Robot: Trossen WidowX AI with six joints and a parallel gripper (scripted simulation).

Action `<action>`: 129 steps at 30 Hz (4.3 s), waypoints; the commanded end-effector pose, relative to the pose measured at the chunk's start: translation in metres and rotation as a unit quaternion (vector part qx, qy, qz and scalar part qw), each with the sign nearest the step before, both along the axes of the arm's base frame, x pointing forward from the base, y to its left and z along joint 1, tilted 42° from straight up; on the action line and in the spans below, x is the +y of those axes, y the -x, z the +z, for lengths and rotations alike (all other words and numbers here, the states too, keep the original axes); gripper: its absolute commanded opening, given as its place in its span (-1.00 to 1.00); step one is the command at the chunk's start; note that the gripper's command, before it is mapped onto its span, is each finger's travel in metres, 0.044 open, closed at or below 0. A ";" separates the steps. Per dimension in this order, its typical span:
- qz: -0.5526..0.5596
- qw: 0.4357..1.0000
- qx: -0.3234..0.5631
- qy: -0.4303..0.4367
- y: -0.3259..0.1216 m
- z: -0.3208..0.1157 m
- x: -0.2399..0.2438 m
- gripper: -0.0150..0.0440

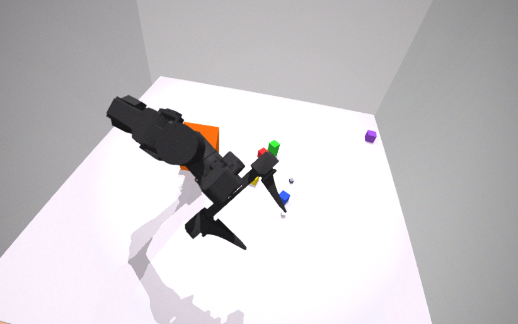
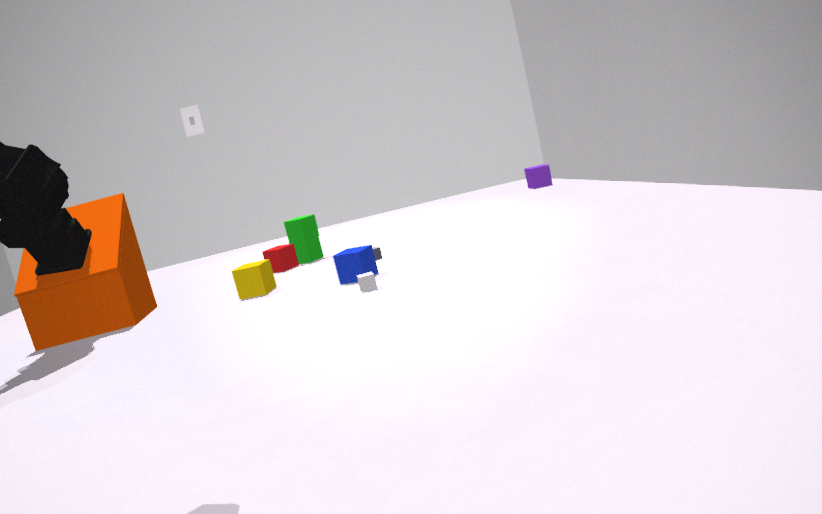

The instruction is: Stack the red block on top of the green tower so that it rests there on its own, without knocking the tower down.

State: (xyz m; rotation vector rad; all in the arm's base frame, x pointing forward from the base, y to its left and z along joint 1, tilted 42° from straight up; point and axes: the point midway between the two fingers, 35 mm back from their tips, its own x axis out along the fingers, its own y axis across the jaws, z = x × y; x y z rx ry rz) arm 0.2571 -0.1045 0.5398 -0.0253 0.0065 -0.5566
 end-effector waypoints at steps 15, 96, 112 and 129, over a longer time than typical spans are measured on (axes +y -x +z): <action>0.162 0.937 0.307 0.023 -0.144 -0.201 0.110 1.00; 0.201 0.473 0.791 0.333 -0.002 -0.662 0.179 1.00; 0.201 0.473 0.791 0.333 -0.002 -0.661 0.180 0.64; 0.201 0.473 0.791 0.333 -0.001 -0.657 0.184 -0.40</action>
